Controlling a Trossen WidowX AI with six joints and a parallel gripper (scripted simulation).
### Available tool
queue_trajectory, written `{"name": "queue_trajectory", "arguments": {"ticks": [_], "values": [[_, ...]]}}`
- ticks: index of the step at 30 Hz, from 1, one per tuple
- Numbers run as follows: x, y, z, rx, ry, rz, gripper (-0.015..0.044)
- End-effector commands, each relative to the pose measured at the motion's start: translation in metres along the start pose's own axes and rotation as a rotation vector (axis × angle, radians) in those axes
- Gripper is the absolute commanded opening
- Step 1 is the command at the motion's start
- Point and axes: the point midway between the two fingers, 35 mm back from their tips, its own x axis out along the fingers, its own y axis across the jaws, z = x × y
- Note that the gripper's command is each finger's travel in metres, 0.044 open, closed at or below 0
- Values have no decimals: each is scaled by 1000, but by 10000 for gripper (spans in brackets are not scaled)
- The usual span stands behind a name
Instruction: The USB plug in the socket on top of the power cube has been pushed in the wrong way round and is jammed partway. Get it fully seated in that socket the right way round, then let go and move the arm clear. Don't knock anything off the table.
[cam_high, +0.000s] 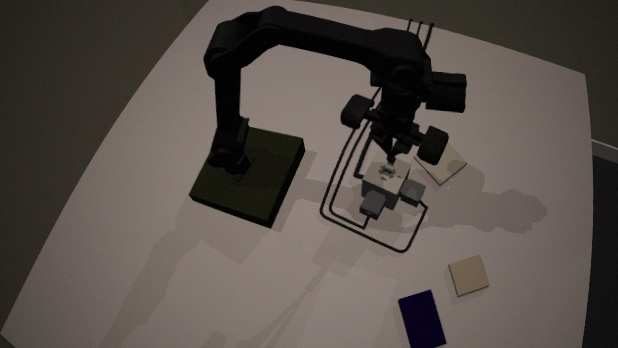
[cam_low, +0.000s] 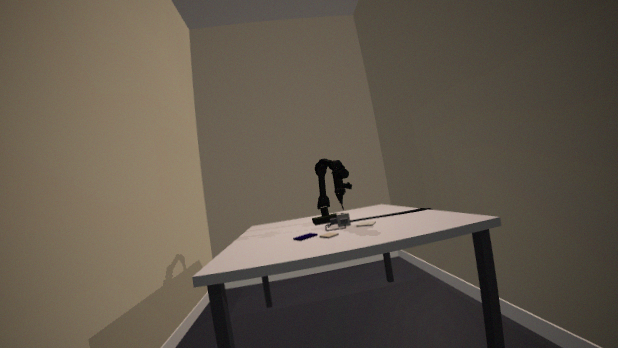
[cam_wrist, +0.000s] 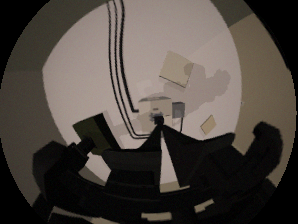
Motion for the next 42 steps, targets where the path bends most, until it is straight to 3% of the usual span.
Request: {"name": "queue_trajectory", "arguments": {"ticks": [1, 42], "values": [[2, 0, -1, -3, 9, 0, 0], [6, 1, -3, -14, 39, 1, 0]]}}
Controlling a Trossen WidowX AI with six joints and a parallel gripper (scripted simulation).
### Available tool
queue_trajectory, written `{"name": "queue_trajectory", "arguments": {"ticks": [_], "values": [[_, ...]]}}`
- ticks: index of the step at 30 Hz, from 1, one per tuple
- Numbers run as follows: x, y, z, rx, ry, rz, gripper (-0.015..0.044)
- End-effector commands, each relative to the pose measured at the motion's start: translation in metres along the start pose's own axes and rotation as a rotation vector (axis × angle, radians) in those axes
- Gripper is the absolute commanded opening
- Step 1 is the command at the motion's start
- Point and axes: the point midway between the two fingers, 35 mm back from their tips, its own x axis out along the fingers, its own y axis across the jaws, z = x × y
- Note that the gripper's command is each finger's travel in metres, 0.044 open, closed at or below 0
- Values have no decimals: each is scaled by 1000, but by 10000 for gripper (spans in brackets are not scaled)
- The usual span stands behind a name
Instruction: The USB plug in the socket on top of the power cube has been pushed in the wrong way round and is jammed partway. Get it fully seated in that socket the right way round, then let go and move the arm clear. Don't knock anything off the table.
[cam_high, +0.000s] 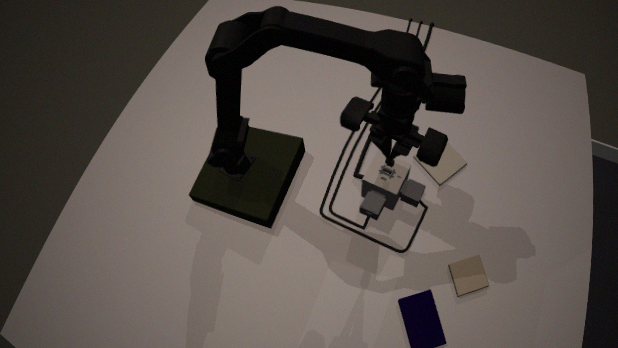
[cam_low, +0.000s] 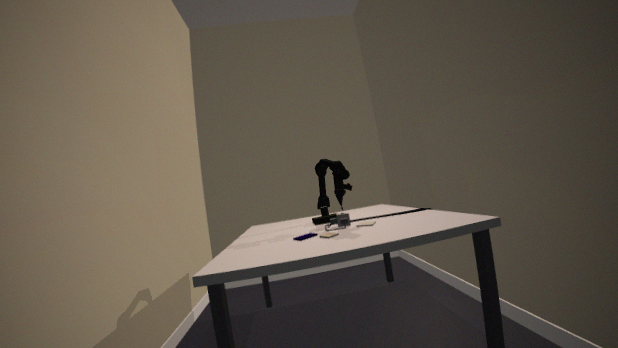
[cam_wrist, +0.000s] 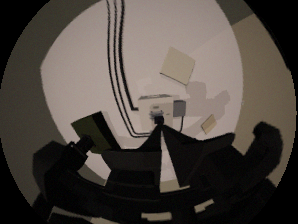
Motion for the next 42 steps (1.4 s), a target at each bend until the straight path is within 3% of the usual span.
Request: {"name": "queue_trajectory", "arguments": {"ticks": [1, 42], "values": [[2, 0, -1, -5, 9, 0, 0], [7, 1, -3, -16, 39, 0, 0]]}}
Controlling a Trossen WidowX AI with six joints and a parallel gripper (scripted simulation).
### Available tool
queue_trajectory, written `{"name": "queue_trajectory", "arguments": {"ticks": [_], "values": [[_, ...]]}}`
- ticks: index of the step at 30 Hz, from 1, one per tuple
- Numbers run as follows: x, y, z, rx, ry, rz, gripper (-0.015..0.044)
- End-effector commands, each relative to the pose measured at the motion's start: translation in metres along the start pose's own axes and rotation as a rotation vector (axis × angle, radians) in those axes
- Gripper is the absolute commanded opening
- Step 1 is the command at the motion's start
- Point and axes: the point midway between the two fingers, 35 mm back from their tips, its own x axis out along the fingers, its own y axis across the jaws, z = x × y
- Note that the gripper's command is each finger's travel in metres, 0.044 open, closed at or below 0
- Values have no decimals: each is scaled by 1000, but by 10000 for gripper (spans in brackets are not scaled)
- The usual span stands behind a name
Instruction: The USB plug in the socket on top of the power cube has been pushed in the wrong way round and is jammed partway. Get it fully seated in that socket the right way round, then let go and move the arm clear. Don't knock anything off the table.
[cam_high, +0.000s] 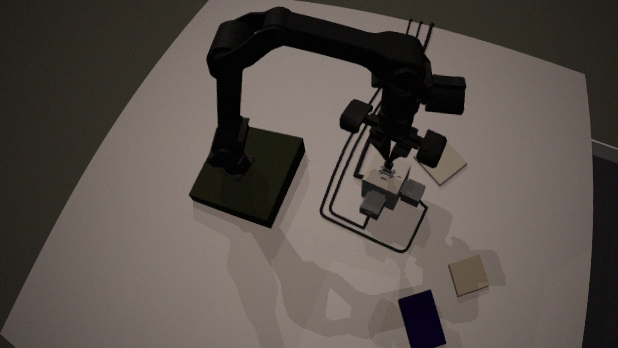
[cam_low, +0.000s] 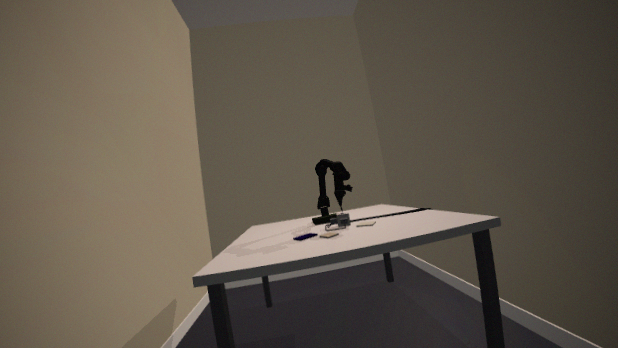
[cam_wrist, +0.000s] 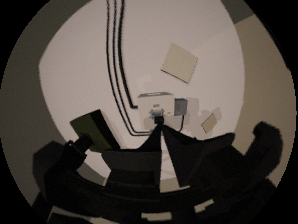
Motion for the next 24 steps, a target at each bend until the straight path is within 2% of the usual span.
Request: {"name": "queue_trajectory", "arguments": {"ticks": [1, 24], "values": [[2, 0, -1, -5, 9, 0, 0], [4, 0, -1, -6, 11, 0, 0]]}}
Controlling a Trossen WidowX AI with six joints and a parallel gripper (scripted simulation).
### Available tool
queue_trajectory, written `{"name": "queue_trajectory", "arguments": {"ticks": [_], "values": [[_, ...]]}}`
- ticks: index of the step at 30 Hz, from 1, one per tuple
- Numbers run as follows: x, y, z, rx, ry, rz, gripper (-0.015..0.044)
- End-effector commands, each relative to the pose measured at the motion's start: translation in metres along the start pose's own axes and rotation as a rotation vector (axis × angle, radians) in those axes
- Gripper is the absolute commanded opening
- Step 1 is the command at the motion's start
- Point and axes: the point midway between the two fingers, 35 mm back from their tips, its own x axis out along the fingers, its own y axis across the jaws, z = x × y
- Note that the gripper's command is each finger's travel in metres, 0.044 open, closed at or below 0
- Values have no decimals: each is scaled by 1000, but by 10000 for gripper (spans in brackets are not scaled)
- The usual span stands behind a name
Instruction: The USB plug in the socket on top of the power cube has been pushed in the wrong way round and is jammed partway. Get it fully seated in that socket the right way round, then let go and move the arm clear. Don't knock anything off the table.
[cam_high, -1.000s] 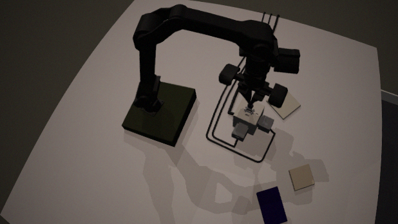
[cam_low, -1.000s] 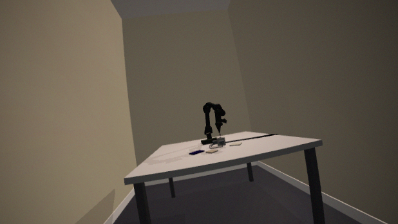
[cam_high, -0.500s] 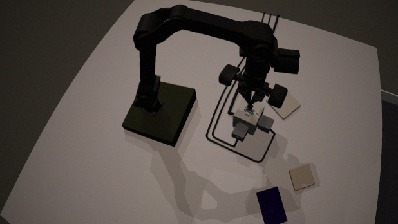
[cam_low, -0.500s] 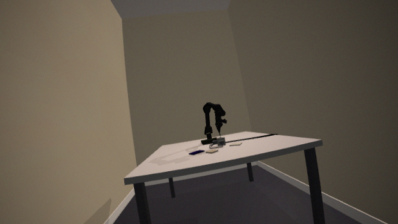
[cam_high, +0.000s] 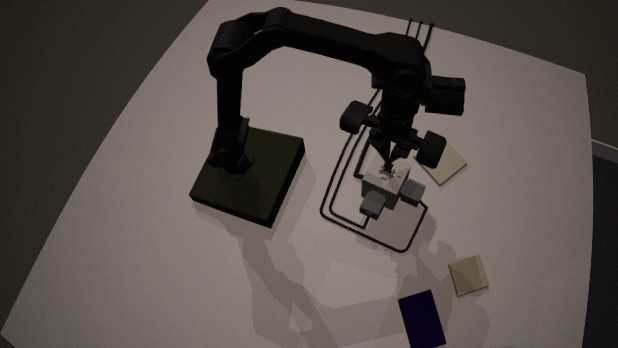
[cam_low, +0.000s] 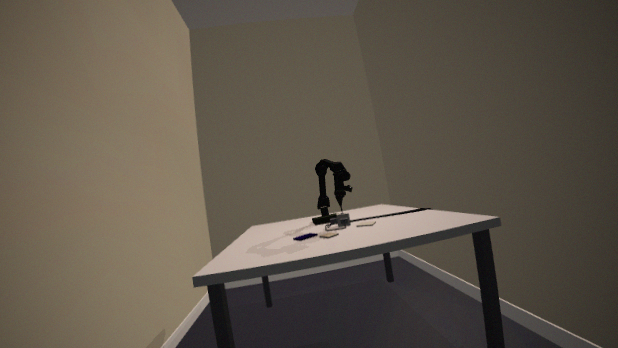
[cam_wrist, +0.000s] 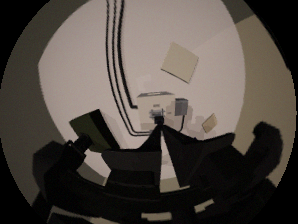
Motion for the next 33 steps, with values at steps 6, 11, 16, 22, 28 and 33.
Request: {"name": "queue_trajectory", "arguments": {"ticks": [6, 11, 16, 22, 28, 33], "values": [[2, 0, 0, -4, 5, 1, 0], [3, 0, 0, -4, 5, 1, 0], [4, 0, 0, -4, 5, 1, 0], [4, 0, 0, -4, 5, 1, 0], [5, 0, 0, -4, 5, 1, 0], [6, 0, 0, -4, 5, 1, 0]]}}
